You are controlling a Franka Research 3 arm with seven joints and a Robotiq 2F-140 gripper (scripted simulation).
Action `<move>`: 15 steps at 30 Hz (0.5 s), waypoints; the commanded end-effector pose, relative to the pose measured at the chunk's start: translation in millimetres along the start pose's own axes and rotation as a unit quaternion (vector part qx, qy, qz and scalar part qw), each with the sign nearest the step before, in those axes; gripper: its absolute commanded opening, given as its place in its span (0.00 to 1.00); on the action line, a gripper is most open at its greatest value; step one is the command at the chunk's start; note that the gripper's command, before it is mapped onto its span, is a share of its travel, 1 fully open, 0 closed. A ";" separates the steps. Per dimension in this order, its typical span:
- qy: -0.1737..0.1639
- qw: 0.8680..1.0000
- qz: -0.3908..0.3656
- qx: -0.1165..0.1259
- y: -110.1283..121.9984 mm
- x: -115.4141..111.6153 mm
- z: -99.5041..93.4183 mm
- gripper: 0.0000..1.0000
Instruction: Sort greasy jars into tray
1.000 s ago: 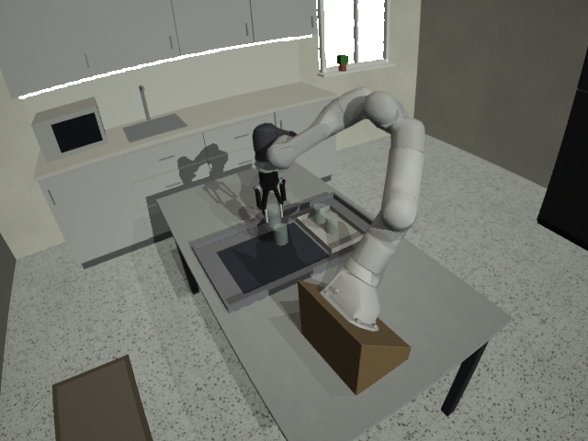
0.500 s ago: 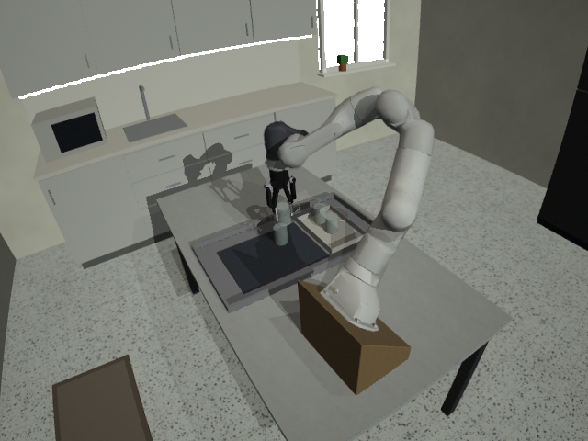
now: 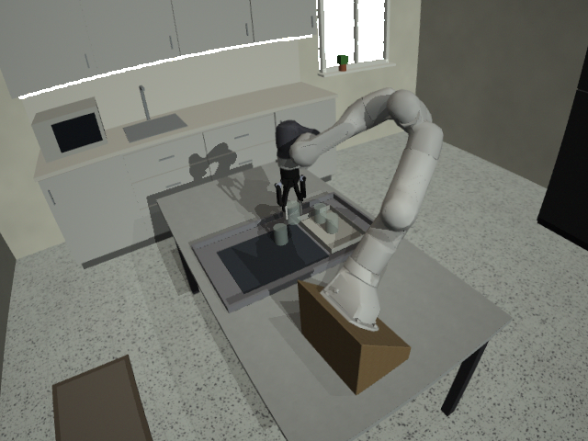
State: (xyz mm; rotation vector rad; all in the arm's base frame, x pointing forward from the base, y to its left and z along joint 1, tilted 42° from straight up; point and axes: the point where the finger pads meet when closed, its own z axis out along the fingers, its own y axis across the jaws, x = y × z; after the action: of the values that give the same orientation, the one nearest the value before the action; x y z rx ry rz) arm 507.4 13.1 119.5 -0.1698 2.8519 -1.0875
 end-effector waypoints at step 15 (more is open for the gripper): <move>0.000 1.000 -0.008 0.003 -50.8 18.3 0.2 0.00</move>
State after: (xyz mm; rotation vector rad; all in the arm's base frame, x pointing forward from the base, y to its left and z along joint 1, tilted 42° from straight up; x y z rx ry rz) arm 495.8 -18.4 146.1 -0.1670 2.8505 -1.0849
